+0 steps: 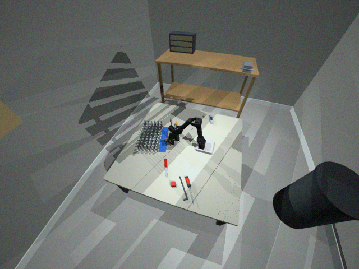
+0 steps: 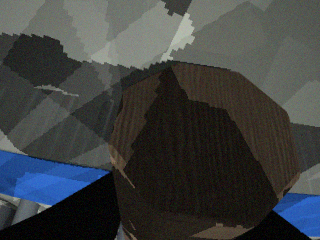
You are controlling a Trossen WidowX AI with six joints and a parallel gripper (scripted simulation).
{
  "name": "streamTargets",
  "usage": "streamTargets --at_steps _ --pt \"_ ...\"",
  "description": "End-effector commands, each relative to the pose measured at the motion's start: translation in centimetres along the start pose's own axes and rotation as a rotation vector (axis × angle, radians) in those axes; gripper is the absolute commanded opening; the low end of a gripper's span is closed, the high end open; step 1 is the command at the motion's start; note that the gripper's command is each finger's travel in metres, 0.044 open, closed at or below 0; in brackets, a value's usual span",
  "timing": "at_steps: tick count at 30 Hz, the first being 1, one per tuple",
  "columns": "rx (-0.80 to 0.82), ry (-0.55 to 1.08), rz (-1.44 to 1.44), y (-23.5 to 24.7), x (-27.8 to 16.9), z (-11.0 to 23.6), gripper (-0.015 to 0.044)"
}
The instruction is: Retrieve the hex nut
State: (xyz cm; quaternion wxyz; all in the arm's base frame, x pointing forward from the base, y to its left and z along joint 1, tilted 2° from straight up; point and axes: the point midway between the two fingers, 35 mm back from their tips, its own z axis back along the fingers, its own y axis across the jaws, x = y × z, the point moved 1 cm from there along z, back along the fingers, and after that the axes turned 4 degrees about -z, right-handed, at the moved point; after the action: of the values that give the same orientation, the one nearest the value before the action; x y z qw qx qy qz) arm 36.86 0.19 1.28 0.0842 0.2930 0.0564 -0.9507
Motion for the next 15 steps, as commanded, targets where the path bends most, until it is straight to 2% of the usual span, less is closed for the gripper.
streamTargets --at_steps 1,15 --pt "-0.001 0.004 0.004 -0.04 0.21 0.23 0.0000" --pt "-0.003 0.003 0.006 -0.09 0.95 0.68 0.0000"
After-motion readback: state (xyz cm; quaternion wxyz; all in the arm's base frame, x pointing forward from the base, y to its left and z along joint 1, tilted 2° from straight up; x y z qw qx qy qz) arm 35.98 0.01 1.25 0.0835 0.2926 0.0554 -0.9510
